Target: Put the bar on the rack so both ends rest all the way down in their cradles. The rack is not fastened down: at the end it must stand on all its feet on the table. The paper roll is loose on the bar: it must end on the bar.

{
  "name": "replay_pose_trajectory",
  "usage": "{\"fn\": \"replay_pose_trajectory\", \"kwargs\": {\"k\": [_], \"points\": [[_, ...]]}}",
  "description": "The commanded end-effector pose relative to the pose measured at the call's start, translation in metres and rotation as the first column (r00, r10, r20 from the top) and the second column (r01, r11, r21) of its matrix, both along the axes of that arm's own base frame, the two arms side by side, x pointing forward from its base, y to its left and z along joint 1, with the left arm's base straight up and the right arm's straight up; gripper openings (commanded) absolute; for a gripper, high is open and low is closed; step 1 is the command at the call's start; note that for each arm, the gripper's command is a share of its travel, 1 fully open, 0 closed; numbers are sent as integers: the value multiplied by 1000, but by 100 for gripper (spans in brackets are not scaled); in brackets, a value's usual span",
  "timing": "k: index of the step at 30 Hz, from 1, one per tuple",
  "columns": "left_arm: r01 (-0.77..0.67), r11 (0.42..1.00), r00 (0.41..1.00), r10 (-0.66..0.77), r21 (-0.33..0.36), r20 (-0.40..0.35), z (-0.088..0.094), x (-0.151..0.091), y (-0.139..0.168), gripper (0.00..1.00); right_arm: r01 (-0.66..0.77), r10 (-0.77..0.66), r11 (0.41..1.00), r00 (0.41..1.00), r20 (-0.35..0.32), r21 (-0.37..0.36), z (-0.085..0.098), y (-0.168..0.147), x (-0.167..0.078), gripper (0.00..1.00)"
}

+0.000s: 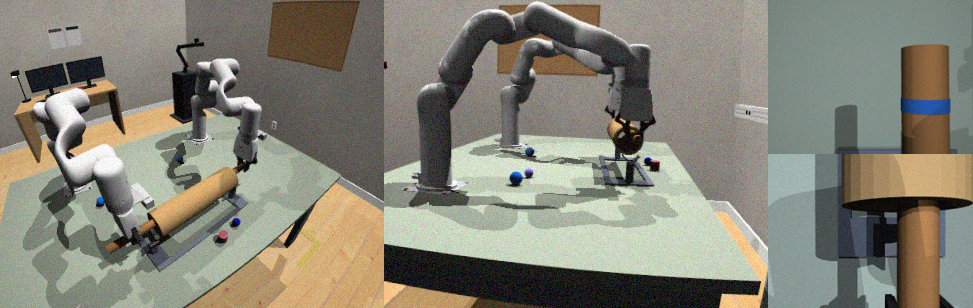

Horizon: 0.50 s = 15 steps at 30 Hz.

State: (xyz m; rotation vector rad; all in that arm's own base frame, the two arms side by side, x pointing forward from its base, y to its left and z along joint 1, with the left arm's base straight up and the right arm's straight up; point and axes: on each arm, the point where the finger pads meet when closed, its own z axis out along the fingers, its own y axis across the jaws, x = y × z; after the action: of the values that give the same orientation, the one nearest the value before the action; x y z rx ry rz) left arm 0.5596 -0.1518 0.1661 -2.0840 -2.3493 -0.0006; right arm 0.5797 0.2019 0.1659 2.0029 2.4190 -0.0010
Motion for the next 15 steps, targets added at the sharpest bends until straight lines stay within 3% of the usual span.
{"fn": "replay_pose_trajectory", "kwargs": {"k": [1,15], "points": [[0,1000,1000,0,-1,3,1,1,0,12,0,0,1000,1000,4,2,1,1,1,12],[1,1000,1000,-1,-1,3,-12,1,0,12,-1,0,1000,1000,4,2,-12,1,1,12]]}}
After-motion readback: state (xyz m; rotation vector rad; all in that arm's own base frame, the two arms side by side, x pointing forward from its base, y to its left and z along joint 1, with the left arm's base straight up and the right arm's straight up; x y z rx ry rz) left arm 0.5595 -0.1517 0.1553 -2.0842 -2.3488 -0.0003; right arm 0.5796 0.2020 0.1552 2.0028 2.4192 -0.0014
